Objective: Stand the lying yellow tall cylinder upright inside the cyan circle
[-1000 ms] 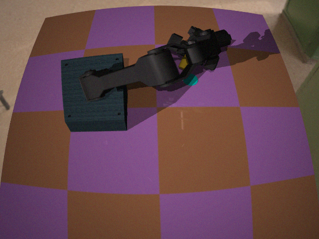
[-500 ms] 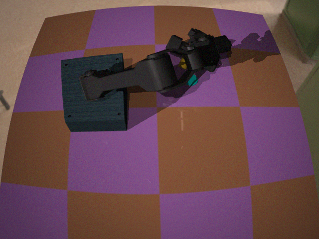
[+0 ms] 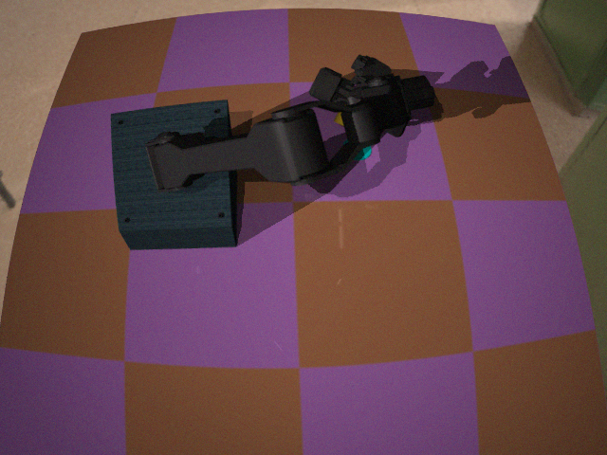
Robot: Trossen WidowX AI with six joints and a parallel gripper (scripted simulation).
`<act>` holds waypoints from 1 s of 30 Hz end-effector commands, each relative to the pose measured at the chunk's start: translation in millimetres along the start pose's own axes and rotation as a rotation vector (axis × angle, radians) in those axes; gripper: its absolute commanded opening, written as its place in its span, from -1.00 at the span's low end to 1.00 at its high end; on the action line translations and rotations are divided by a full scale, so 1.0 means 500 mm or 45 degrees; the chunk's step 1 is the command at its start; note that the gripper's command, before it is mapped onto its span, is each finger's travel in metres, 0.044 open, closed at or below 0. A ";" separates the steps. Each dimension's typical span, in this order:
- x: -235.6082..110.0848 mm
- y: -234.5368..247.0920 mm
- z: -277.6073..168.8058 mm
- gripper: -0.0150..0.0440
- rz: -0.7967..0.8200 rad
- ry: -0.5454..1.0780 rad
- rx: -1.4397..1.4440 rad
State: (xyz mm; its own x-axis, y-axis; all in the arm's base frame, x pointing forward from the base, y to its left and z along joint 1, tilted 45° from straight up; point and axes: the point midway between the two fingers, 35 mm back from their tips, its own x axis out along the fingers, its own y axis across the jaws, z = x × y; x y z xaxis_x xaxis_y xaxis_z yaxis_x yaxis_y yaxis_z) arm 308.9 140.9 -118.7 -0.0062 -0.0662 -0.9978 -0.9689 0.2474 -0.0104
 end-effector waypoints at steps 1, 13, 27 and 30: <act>-0.003 0.000 0.001 -0.14 0.006 -0.051 -0.009; -0.004 -0.002 0.000 -0.14 0.014 -0.165 -0.026; -0.009 -0.004 -0.001 -0.14 0.011 -0.297 -0.051; -0.011 -0.005 -0.001 -0.14 0.009 -0.326 -0.057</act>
State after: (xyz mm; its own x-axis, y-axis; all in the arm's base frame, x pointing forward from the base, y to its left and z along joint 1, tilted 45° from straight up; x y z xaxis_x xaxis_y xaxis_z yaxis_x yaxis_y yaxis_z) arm 310.9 139.2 -116.0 0.0354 0.1517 -0.9878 -0.9771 0.2130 -0.0023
